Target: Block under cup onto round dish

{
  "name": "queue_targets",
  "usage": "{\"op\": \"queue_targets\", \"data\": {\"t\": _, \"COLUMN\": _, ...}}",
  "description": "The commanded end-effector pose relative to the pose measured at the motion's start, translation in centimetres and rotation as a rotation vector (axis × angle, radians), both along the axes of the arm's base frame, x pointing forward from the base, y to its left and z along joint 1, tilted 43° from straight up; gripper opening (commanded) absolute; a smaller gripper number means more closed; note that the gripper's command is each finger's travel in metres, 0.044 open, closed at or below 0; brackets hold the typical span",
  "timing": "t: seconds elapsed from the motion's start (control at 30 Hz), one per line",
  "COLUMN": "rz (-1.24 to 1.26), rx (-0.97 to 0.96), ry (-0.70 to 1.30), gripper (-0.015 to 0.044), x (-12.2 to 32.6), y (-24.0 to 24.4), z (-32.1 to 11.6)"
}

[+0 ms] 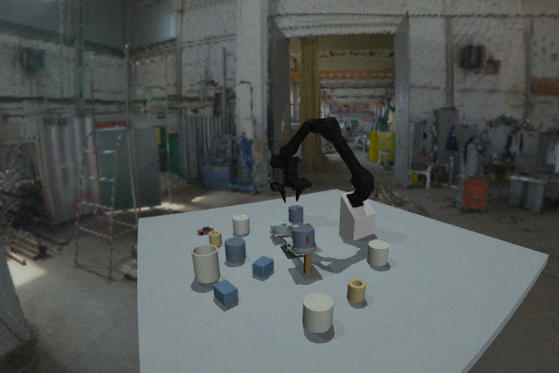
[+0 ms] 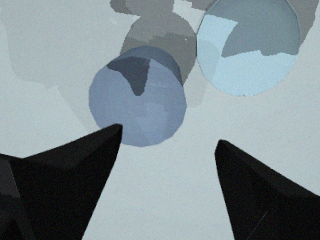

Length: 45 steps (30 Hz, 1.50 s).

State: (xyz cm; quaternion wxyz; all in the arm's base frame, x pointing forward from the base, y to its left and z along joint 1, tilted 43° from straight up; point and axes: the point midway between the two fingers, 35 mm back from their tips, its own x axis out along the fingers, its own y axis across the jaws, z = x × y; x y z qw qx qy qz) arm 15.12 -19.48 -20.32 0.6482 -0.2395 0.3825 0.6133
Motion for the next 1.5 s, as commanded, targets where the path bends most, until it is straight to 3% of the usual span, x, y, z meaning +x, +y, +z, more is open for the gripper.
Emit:
{"op": "queue_targets", "data": {"t": 0.0, "rz": -0.089, "rx": -0.010, "ry": 0.064, "gripper": 0.0260, "x": 1.0, "y": 0.2, "z": 0.5}}
{"op": "queue_targets", "data": {"t": 1.47, "rz": -1.288, "rx": -0.015, "ry": 0.994, "gripper": 0.0260, "x": 9.9, "y": 7.1, "z": 6.4}}
